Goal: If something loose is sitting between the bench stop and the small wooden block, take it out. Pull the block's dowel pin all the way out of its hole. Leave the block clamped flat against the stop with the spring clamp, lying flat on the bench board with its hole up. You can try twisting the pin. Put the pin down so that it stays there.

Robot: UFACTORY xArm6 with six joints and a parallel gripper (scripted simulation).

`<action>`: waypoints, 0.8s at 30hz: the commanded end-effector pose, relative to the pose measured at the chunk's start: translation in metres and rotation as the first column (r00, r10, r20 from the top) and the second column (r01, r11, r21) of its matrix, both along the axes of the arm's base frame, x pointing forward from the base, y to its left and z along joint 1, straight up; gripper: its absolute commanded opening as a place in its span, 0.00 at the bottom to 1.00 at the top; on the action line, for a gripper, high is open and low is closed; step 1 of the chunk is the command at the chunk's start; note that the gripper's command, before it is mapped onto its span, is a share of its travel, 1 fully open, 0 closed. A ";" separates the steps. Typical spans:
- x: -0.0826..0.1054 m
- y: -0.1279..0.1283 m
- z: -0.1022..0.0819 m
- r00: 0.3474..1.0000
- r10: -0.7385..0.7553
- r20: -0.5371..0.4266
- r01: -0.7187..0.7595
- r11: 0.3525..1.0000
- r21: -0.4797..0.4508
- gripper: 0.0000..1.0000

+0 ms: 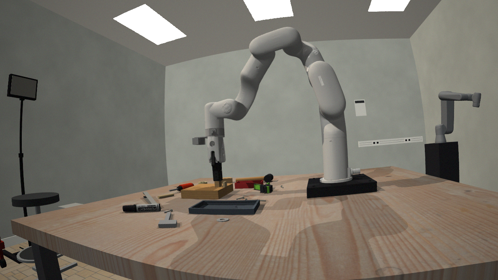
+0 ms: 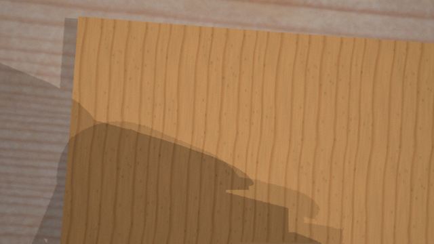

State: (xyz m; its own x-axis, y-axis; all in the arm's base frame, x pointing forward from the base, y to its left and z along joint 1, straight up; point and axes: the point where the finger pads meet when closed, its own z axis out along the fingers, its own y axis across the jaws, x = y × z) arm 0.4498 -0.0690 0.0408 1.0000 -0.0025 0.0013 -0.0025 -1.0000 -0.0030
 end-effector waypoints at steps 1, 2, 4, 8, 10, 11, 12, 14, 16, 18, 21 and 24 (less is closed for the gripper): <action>0.002 0.000 0.002 1.000 0.000 0.004 0.000 1.000 -0.001 0.00; 0.002 0.000 0.003 1.000 0.000 0.004 0.000 1.000 -0.001 0.00; 0.002 0.000 0.003 1.000 0.000 0.004 0.000 1.000 -0.001 0.00; 0.002 0.000 0.004 1.000 0.000 0.004 0.000 1.000 -0.001 0.00; 0.002 0.000 0.004 1.000 0.000 0.004 0.000 1.000 -0.001 0.00; 0.002 0.000 0.004 1.000 0.000 0.004 0.000 1.000 -0.001 0.00; 0.002 0.000 0.004 1.000 0.000 0.004 0.000 1.000 -0.001 0.00; 0.002 0.000 0.005 1.000 0.000 0.004 0.000 1.000 -0.001 0.00; 0.002 0.000 0.005 1.000 0.000 0.004 0.000 1.000 -0.001 0.00; 0.002 0.000 0.005 1.000 0.000 0.004 0.000 1.000 -0.001 0.00; 0.002 0.000 0.005 1.000 0.000 0.004 0.000 1.000 -0.001 0.00; 0.002 0.000 0.005 1.000 0.000 0.004 0.000 1.000 -0.001 0.00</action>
